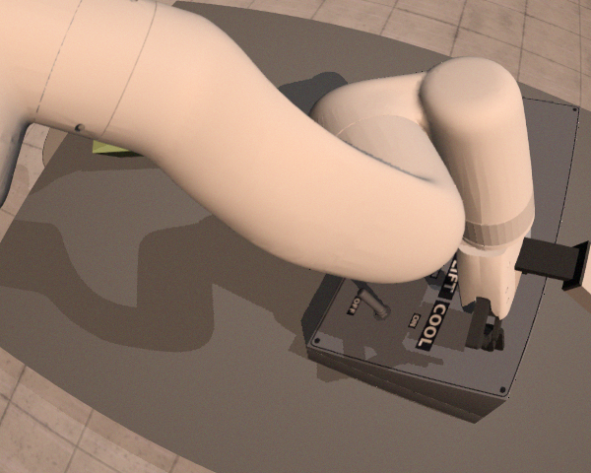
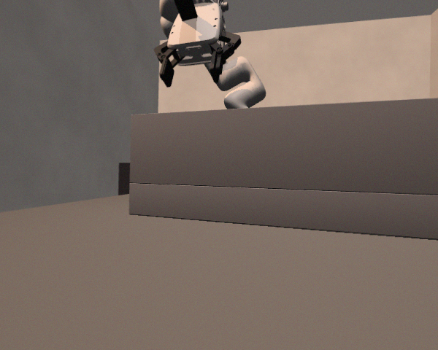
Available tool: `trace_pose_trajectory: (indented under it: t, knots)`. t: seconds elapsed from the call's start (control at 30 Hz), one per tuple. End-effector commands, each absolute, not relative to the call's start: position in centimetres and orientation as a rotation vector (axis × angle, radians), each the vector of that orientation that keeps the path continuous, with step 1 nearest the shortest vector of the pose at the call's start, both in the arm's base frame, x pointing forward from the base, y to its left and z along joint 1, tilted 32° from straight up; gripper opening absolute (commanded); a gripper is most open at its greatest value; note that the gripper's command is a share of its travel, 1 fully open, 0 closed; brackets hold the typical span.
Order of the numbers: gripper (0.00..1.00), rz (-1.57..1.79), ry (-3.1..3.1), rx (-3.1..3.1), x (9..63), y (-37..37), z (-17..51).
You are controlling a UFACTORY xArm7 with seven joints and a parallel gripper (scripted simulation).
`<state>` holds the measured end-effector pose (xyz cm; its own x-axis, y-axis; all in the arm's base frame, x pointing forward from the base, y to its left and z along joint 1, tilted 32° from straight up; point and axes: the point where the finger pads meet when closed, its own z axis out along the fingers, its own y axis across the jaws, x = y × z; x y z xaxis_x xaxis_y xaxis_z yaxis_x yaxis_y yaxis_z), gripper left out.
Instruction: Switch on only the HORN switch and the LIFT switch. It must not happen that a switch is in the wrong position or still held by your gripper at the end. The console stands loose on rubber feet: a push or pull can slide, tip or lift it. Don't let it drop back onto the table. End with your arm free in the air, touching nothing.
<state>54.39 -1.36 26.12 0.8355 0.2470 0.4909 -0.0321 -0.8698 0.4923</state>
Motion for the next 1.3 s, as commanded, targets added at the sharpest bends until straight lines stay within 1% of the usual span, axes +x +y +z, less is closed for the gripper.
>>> trace_pose_trajectory:
  t: [0.0, 1.03, 1.07, 1.27]
  knots:
    - [1.00, 0.771, 0.160, 2.521, 54.46, -1.22, 26.30]
    - [1.00, 0.771, 0.160, 2.521, 54.46, -1.22, 26.30]
    - [0.00, 0.771, 0.160, 2.521, 54.46, -1.22, 26.30]
    - [0.00, 0.771, 0.160, 2.521, 54.14, -0.97, 26.72]
